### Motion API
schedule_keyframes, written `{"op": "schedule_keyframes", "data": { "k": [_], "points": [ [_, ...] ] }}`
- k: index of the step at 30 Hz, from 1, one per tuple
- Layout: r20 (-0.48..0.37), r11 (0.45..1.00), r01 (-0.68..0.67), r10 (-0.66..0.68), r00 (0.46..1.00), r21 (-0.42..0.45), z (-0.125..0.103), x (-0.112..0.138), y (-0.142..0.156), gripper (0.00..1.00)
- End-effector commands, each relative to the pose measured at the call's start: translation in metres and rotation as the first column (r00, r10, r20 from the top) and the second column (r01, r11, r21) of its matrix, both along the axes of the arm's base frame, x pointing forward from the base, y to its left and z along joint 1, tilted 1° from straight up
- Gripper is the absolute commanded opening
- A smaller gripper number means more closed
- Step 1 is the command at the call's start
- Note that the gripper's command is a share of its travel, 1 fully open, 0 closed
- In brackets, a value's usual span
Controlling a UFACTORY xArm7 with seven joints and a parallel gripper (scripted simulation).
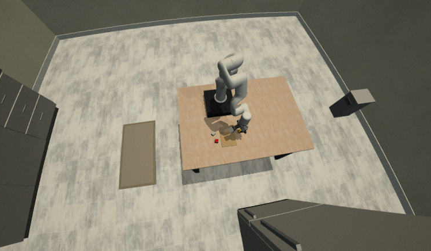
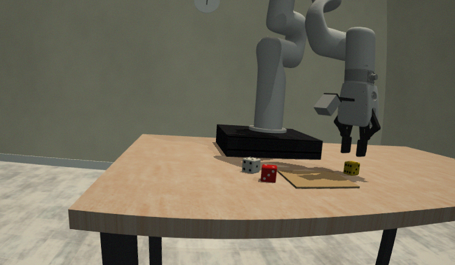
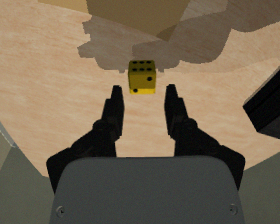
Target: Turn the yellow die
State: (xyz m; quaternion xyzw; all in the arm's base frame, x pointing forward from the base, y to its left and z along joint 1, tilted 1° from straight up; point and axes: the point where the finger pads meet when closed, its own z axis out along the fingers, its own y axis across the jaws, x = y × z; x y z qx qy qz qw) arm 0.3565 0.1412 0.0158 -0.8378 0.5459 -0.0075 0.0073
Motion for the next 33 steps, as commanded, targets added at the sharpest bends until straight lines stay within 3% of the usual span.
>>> {"op": "schedule_keyframes", "data": {
  "k": [1, 33],
  "points": [
    [0.003, 1.0, 0.0, 0.0, 1.0, 0.002, -0.0035, 0.0015, 0.0008, 0.47],
    [0.003, 1.0, 0.0, 0.0, 1.0, 0.002, -0.0107, 0.0016, 0.0009, 0.47]
  ]
}}
